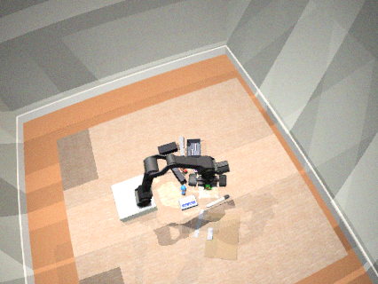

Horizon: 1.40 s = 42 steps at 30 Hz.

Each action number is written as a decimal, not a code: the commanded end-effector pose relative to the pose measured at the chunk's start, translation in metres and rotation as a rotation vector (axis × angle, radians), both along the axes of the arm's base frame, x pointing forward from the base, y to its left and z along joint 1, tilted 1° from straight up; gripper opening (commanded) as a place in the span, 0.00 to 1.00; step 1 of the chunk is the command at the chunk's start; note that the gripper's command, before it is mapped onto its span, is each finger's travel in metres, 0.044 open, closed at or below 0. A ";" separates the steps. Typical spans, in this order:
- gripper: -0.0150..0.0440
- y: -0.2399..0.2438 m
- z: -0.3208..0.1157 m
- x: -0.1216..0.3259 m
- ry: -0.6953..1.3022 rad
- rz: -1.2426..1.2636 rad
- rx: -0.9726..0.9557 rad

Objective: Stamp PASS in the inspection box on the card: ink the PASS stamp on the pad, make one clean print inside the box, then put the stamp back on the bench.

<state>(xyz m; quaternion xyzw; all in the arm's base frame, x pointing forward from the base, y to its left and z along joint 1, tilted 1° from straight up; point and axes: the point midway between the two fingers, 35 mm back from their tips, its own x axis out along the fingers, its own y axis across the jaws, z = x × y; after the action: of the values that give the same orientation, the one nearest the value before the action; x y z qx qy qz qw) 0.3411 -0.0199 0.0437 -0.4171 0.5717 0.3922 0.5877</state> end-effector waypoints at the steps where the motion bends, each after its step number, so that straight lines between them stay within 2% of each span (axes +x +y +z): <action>1: 0.25 0.000 -0.005 0.000 0.005 0.004 0.003; 42: 0.25 0.000 -0.032 -0.001 0.005 0.004 0.003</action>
<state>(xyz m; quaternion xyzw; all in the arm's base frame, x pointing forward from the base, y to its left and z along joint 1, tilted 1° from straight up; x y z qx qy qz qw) 0.3413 -0.0204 0.0159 -0.4172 0.5715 0.3923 0.5877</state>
